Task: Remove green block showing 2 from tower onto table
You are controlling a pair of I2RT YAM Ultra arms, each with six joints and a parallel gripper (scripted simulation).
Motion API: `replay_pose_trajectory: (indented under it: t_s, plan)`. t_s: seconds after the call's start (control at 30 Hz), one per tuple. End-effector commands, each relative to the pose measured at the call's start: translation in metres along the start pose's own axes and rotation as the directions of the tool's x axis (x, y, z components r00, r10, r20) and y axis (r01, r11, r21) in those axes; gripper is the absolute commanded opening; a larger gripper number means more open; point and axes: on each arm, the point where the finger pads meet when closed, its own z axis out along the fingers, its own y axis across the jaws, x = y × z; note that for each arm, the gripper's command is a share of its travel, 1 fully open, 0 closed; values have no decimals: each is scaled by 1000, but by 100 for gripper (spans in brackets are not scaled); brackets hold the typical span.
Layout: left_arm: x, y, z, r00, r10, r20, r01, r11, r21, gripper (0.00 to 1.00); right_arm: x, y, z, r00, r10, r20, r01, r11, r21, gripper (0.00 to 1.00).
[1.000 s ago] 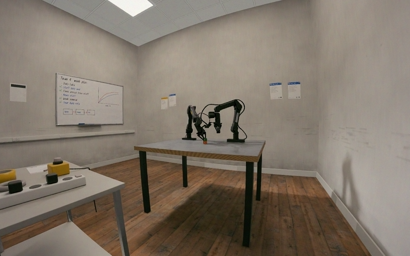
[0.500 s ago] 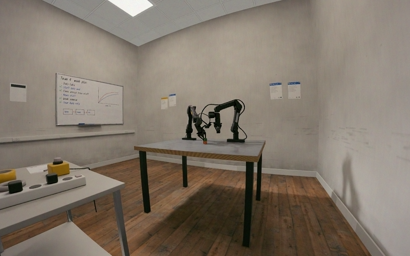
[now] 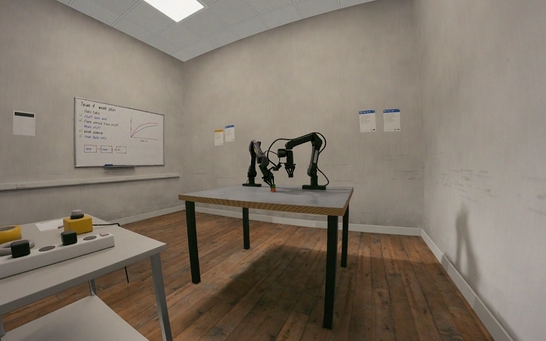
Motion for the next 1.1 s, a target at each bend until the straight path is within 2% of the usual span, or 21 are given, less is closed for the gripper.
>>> replay_pose_trajectory:
  t_s: [0.0, 0.07, 0.13, 0.2, 0.23, 0.43, 0.63, 0.8, 0.9, 1.0, 1.07]
  plan:
    - [2, 1, -5, 1000, -4, 20, 4, 1000, -15, 27, -7, 0, -5, 999, -18, 36, 18, 1000, 8, 26]
    - [2, 1, -5, 1000, -4, 20, 4, 1000, -15, 27, -7, 0, -5, 999, -18, 36, 18, 1000, 8, 3]
    - [2, 1, -5, 1000, -4, 20, 4, 1000, -15, 27, -7, 0, -5, 999, -18, 36, 18, 1000, 8, 0]
    - [2, 1, -5, 1000, -4, 20, 4, 1000, -15, 27, -10, -1, -8, 999, -18, 35, 18, 1000, 7, 23]
    - [2, 1, -5, 1000, -4, 20, 4, 1000, -15, 27, -10, 0, -10, 999, -16, 31, 16, 1000, 4, 27]
    - [2, 1, -5, 1000, -4, 20, 4, 1000, -15, 27, -25, -1, -38, 999, -18, 33, 17, 1000, 7, 27]
    - [2, 1, -5, 1000, -4, 20, 4, 1000, -15, 27, -29, -5, -41, 999, -24, 39, 23, 999, 25, 27]
    - [2, 1, -5, 1000, -4, 20, 4, 1000, -15, 27, -14, -7, -44, 999, -20, 40, 17, 998, 63, 27]
    - [2, 1, -5, 1000, -4, 20, 4, 1000, -15, 27, 7, 0, -54, 999, -5, 39, 2, 996, 90, 27]
    - [2, 1, -5, 1000, -4, 20, 4, 1000, -15, 27, 25, 20, -59, 999, -6, 47, 3, 998, 63, 27]
    - [2, 1, -5, 1000, -4, 20, 4, 1000, -15, 27, 25, 20, -59, 999, -6, 47, 3, 998, 63, 27]
